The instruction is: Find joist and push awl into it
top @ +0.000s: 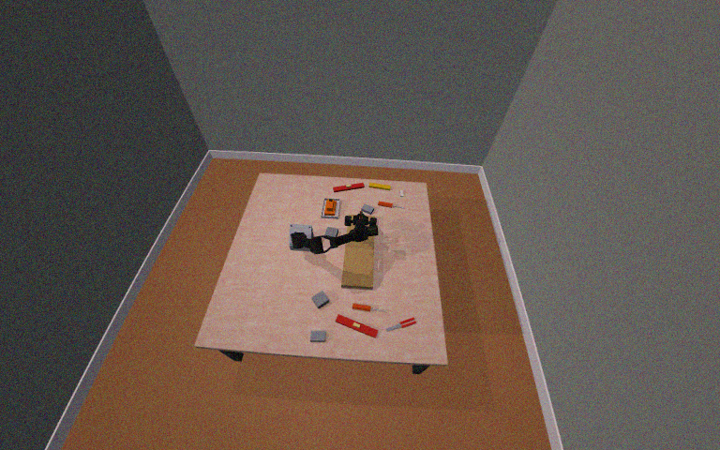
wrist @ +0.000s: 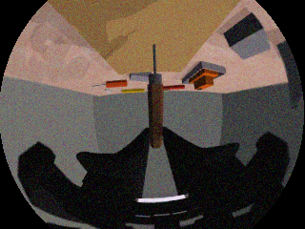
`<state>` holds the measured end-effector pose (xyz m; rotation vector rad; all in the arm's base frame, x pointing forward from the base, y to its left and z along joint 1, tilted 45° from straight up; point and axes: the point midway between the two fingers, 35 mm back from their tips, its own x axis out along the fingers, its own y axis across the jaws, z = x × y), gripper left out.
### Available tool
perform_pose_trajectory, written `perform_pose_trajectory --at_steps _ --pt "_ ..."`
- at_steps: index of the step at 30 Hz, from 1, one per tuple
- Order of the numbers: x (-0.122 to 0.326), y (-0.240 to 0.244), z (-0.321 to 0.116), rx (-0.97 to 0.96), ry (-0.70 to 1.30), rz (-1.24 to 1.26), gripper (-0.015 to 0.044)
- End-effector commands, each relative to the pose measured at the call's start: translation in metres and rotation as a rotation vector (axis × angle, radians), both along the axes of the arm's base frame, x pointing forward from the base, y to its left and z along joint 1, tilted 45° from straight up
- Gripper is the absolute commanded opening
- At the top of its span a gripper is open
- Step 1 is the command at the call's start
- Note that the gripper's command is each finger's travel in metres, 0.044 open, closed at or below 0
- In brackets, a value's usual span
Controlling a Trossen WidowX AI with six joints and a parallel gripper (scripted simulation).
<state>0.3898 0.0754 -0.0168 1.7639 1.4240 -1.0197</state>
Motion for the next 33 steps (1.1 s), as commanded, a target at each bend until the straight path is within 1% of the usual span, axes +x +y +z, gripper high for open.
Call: perform_pose_trajectory --at_steps 1,33 --pt "-0.001 -0.001 -0.003 0.003 -0.006 0.010 0.0000" --pt "-0.007 -0.033 -0.035 0.002 -0.005 0.010 0.0000"
